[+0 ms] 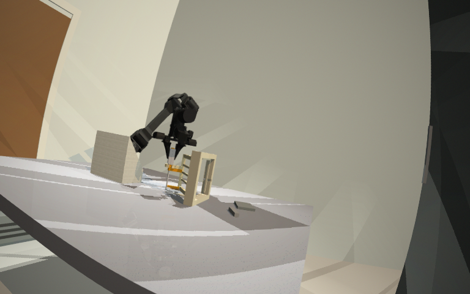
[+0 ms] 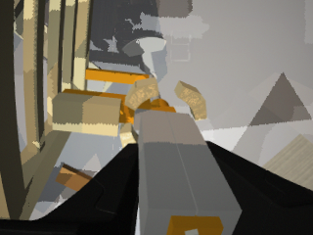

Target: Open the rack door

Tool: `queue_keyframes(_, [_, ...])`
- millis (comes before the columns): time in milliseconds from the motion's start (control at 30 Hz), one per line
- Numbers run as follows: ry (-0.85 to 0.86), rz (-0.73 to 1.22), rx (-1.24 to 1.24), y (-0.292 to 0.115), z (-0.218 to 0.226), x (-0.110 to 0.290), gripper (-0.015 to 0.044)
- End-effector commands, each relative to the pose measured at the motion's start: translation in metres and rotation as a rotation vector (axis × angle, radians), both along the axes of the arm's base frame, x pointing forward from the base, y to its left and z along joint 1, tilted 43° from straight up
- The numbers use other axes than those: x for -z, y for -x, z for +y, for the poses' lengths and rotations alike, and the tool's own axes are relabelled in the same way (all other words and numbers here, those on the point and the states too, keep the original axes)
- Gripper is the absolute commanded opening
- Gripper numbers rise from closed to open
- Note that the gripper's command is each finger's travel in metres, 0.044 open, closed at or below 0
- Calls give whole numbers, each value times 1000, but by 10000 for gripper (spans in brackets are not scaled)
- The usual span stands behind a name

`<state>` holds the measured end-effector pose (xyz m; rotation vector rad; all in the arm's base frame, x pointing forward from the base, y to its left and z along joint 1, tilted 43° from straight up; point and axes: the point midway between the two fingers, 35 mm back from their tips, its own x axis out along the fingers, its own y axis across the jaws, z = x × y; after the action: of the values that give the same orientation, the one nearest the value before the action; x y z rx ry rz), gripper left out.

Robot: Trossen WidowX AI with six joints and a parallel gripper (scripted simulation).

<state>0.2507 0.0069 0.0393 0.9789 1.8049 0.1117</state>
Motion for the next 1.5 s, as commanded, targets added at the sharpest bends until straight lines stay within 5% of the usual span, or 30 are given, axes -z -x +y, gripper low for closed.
queue_keyframes(0, [-11, -61, -63, 2, -6, 6, 21])
queue_keyframes(1467, [-91, -489, -544, 8, -83, 73, 21])
